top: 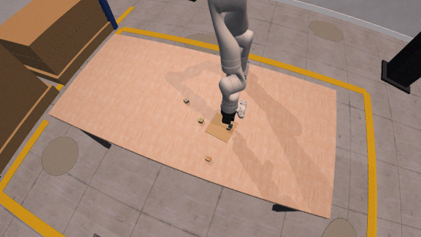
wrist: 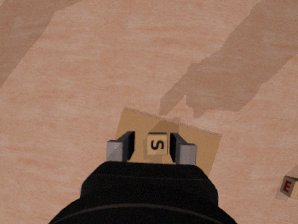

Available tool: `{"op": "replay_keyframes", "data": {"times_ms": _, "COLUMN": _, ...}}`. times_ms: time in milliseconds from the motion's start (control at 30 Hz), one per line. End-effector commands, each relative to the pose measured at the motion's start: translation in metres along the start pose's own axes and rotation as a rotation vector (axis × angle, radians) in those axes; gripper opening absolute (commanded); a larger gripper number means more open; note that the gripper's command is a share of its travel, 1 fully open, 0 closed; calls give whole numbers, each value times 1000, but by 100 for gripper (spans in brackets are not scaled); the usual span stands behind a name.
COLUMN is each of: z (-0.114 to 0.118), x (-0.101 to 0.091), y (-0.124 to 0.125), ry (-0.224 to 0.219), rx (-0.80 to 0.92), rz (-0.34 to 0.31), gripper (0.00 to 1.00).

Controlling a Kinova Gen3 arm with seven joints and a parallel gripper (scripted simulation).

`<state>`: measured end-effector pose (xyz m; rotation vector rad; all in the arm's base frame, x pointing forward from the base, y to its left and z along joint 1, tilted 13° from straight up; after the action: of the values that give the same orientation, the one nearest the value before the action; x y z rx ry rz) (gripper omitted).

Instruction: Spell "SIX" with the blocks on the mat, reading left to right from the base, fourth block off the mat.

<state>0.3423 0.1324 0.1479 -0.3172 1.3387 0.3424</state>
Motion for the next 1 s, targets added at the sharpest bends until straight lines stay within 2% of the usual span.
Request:
{"op": "replay_keyframes", "data": {"times_ms": 0, "z": 5, "x": -18, "y": -8, "ry": -24, "rx": 19, "rz": -11, "gripper": 79}}
{"op": "replay_keyframes", "data": {"times_ms": 200, "z": 4, "x": -38, "y": -8, "ry": -24, "rx": 19, "rz": -11, "gripper": 79}}
{"op": "replay_keyframes", "data": {"times_ms": 467, "z": 4, "x": -43, "y": -8, "ry": -24, "rx": 19, "rz": -11, "gripper": 79}}
{"op": "replay_keyframes", "data": {"times_ms": 500, "z": 4, "x": -43, "y": -8, "ry": -24, "rx": 19, "rz": -11, "gripper": 100}}
{"op": "replay_keyframes", "data": {"times_ms": 967, "z": 4, "x": -43, "y": -8, "ry": -24, "rx": 19, "rz": -11, "gripper": 100}}
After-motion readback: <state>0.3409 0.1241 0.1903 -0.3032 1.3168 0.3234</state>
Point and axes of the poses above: the point where the finger pads meet when closed, its own x axis out along the fingers, its own z axis across the jaws, y = z × x, the point moved 8 cm from there along -x, back along the fingers, and after that the axes turned 10 degrees about -x, right-handed, at the moved point
